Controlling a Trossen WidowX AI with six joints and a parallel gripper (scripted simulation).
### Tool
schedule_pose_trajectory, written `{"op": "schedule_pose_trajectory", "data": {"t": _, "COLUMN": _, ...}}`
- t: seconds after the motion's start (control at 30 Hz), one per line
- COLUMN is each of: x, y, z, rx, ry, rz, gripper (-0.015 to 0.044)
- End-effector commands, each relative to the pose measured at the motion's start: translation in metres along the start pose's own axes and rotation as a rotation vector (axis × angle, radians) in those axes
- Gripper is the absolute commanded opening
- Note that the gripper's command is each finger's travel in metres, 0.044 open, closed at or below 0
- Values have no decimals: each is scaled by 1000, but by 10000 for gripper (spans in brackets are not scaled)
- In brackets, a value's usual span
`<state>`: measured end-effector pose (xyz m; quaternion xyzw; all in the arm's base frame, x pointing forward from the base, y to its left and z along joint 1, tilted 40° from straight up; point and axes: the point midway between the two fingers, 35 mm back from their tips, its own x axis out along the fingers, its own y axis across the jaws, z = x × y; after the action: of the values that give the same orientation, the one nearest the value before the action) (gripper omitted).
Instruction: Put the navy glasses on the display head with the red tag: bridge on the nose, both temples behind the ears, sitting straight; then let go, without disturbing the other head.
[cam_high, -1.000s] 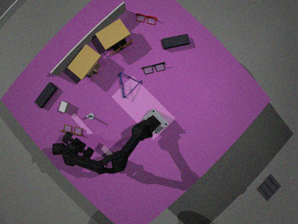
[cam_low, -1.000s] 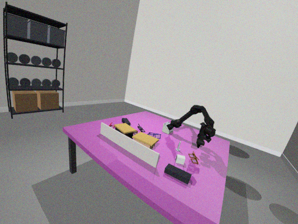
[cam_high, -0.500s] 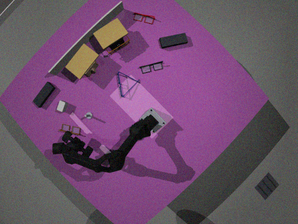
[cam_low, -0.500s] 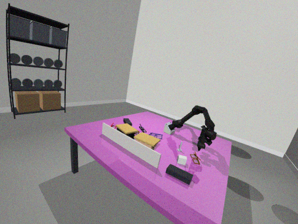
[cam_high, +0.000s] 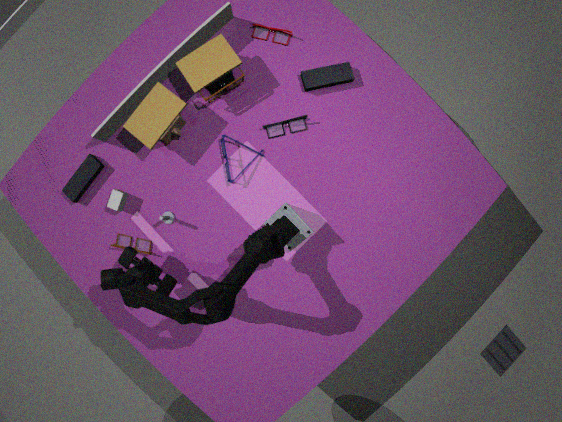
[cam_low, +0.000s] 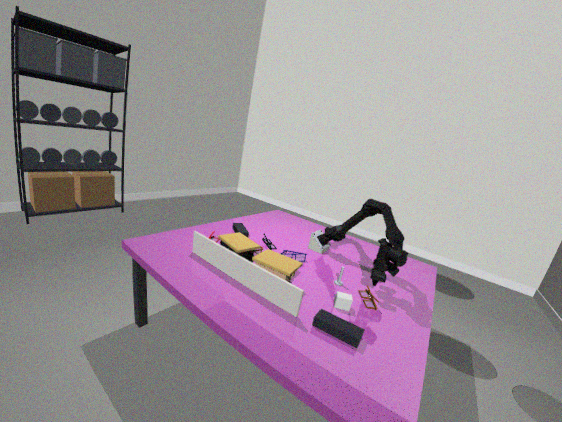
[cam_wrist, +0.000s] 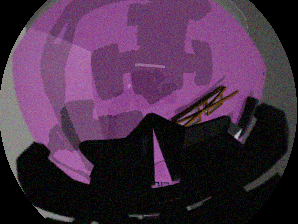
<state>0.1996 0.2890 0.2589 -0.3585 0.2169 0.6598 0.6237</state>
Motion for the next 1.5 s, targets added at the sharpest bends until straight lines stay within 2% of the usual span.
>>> {"op": "schedule_pose_trajectory", "data": {"t": 0.0, "x": 1, "y": -2, "z": -1, "rx": 6, "ry": 4, "rz": 0, "gripper": 0}}
{"op": "schedule_pose_trajectory", "data": {"t": 1.47, "x": 1, "y": -29, "z": 0, "rx": 4, "ry": 5, "rz": -1, "gripper": 0}}
